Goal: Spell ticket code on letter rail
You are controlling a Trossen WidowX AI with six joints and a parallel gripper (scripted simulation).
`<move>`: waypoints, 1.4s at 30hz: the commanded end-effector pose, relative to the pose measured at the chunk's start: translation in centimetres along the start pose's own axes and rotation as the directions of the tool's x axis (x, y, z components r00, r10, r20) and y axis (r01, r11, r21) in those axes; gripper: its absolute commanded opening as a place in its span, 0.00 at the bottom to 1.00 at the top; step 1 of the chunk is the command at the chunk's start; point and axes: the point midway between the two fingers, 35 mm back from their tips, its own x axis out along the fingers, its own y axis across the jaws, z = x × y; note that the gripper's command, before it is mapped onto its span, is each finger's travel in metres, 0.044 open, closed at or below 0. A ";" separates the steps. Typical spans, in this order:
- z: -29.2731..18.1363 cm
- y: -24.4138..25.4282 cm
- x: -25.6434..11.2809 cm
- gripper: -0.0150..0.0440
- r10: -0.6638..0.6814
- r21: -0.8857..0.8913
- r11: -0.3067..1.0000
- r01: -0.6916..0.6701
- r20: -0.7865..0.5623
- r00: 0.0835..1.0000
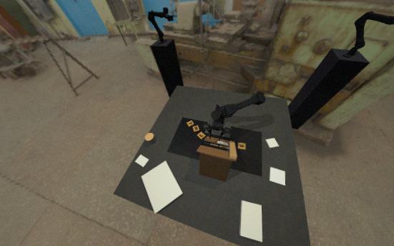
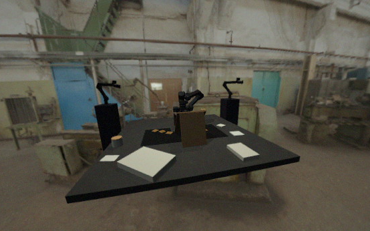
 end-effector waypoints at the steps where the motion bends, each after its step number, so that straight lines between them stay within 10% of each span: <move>1: 0.2 0.2 -0.2 0.75 0.003 -0.009 1.000 -0.003 0.004 1.000; 19: 0.5 0.4 -0.4 0.75 0.003 -0.009 1.000 -0.003 0.004 1.000; 30: 0.3 0.2 -0.3 0.26 0.000 0.000 1.000 0.000 0.000 1.000; 42: 0.5 0.0 -0.2 0.25 -0.007 0.002 1.000 0.007 -0.020 1.000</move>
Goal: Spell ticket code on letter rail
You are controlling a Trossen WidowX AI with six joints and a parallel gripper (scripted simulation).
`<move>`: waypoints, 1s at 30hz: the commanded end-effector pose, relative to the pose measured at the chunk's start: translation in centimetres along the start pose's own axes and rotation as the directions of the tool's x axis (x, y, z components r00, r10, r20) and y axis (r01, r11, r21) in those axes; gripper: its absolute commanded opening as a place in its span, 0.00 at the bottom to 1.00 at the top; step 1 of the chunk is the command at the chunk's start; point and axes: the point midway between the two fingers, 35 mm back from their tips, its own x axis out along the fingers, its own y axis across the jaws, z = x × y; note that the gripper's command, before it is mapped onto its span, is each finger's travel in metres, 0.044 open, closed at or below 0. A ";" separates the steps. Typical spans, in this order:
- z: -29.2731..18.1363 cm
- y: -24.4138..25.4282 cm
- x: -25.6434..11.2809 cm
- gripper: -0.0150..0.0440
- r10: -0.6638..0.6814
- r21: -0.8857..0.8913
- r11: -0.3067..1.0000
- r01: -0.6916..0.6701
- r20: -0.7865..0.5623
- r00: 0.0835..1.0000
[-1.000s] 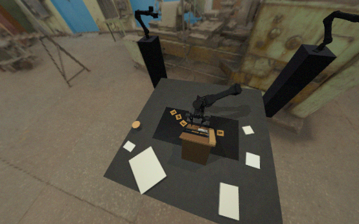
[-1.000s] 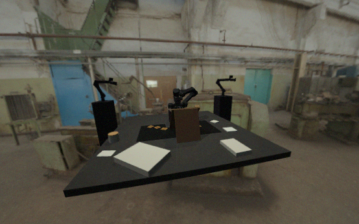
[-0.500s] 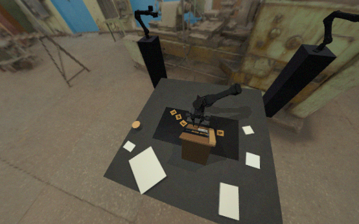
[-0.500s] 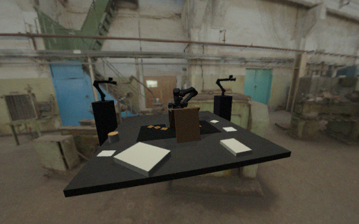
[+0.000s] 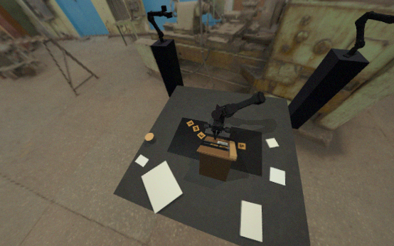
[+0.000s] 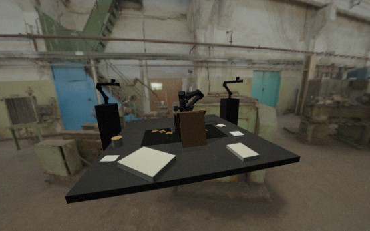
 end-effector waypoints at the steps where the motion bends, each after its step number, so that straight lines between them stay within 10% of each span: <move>1: 0.5 -0.5 0.3 0.25 -0.016 0.000 1.000 0.016 -0.043 0.999; 17: 2.5 -3.2 1.9 0.25 -0.016 -0.019 1.000 0.005 -0.610 0.792; 30: 2.5 -3.1 2.0 0.25 -0.009 -0.019 1.000 -0.004 -0.632 0.775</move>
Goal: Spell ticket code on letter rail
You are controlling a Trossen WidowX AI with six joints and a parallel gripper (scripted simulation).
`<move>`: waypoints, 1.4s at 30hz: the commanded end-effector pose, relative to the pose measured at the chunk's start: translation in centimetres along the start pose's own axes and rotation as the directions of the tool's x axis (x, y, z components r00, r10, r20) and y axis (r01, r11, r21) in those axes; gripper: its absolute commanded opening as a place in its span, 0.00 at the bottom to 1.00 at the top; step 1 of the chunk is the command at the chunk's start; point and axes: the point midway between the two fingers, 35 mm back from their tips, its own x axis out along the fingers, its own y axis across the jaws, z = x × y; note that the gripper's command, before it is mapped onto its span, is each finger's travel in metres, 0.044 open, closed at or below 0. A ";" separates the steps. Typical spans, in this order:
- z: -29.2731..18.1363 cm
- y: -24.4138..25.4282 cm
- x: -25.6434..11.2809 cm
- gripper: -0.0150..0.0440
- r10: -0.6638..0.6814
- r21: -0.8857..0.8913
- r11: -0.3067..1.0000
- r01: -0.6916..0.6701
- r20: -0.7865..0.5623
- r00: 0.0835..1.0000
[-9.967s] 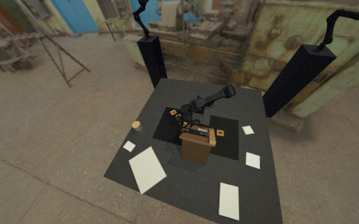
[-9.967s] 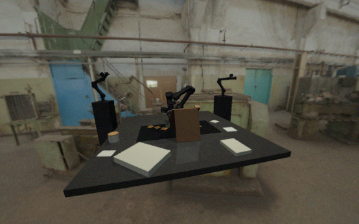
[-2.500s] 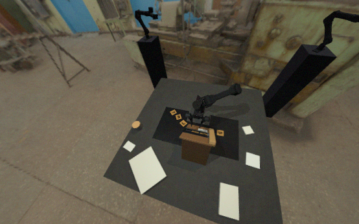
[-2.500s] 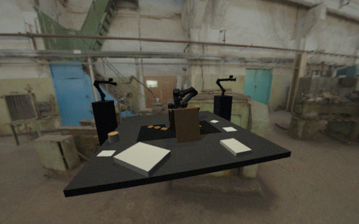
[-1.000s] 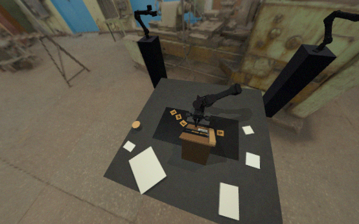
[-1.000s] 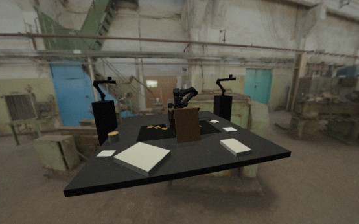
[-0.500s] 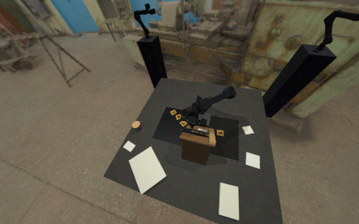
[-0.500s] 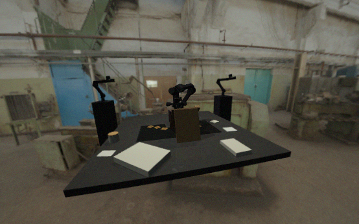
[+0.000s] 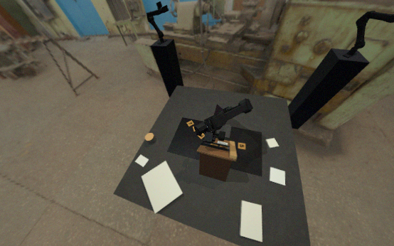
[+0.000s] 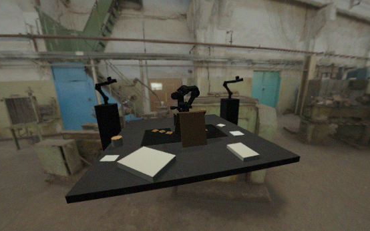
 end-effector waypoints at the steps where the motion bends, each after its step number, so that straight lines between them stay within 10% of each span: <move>1: 0.1 -0.1 0.2 0.25 0.000 -0.005 1.000 0.000 -0.009 1.000; 42: 1.5 -0.1 1.8 0.25 0.000 -0.006 1.000 0.000 -0.008 1.000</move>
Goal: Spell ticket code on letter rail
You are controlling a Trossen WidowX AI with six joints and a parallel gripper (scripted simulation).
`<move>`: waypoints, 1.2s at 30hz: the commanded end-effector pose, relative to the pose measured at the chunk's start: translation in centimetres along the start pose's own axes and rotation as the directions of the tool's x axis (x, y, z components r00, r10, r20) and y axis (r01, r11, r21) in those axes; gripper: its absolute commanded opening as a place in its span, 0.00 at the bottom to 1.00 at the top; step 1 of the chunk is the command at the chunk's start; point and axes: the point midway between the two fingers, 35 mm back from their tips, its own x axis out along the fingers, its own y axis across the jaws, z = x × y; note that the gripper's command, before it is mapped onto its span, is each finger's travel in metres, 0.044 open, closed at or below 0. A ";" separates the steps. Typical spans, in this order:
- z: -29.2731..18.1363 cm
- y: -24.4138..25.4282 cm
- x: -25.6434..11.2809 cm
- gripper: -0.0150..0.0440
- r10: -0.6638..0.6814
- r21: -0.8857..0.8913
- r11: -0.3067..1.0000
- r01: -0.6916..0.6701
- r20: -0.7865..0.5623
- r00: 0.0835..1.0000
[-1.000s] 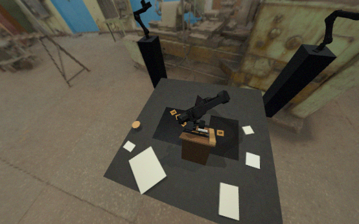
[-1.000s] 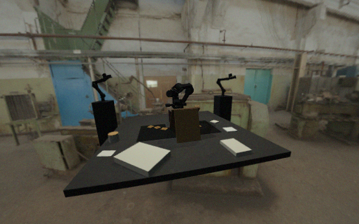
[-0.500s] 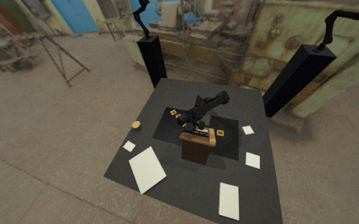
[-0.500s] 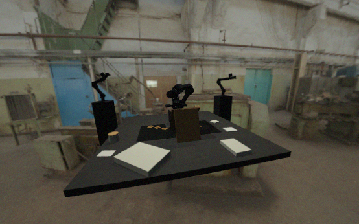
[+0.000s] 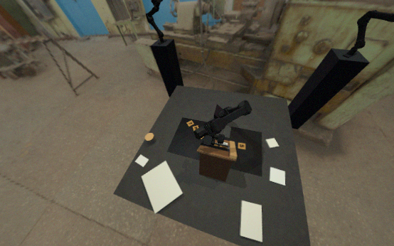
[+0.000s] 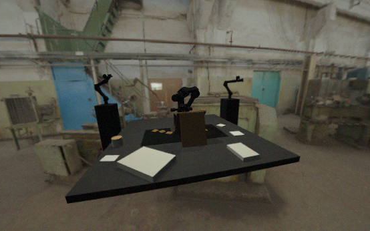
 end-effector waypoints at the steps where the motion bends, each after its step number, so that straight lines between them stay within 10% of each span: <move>1: 0.2 -0.1 0.2 0.25 0.003 0.005 1.000 -0.003 0.003 1.000; 36: 0.6 0.6 0.5 0.25 0.003 0.004 1.000 -0.003 0.003 1.000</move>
